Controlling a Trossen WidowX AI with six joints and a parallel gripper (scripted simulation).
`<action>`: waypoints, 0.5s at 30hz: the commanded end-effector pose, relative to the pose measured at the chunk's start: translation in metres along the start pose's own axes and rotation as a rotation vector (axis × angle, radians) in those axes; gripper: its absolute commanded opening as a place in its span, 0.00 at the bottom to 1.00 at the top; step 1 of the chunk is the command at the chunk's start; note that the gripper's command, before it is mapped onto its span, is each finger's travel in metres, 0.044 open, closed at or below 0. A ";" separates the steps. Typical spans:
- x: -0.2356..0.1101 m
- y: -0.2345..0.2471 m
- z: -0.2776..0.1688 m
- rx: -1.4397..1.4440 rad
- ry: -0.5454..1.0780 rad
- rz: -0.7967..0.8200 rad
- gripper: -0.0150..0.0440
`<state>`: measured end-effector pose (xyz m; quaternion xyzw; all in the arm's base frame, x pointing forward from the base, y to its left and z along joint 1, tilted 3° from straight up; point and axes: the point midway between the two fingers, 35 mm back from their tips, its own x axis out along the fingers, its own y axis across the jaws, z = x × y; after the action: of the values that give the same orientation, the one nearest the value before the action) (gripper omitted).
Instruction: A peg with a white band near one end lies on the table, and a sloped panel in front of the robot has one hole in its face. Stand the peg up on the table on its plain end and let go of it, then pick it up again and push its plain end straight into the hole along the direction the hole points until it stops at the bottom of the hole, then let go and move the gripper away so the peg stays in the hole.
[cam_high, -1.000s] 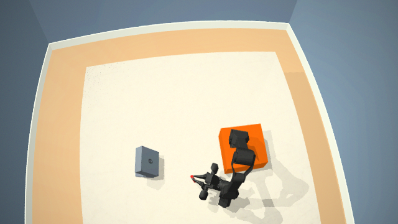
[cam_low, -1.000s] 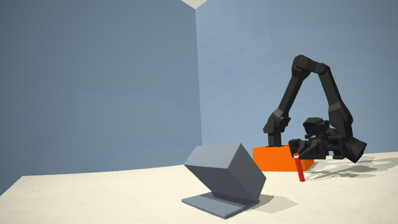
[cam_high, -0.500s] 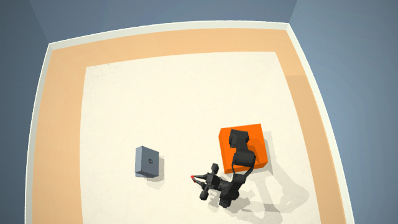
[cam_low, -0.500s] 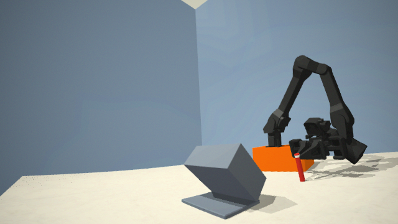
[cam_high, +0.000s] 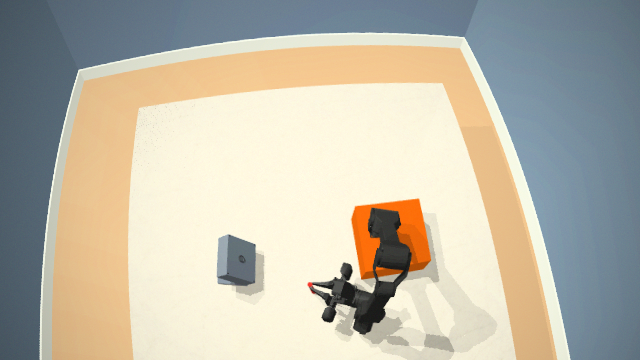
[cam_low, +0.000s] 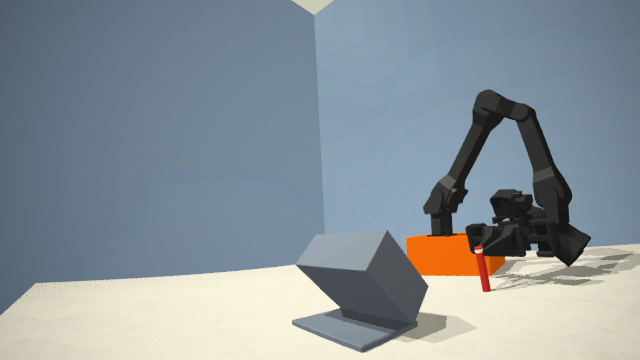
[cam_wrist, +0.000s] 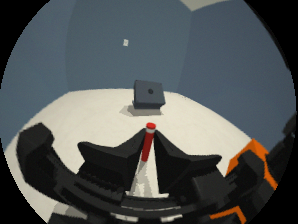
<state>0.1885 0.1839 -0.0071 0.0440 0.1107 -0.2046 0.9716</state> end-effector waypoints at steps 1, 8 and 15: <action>-0.001 0.000 -0.003 0.000 0.000 0.000 0.34; -0.002 0.000 -0.003 -0.003 -0.004 0.001 0.34; -0.003 0.000 -0.003 -0.007 -0.008 0.002 0.34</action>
<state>0.1866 0.1852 -0.0073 0.0395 0.1071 -0.2034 0.9724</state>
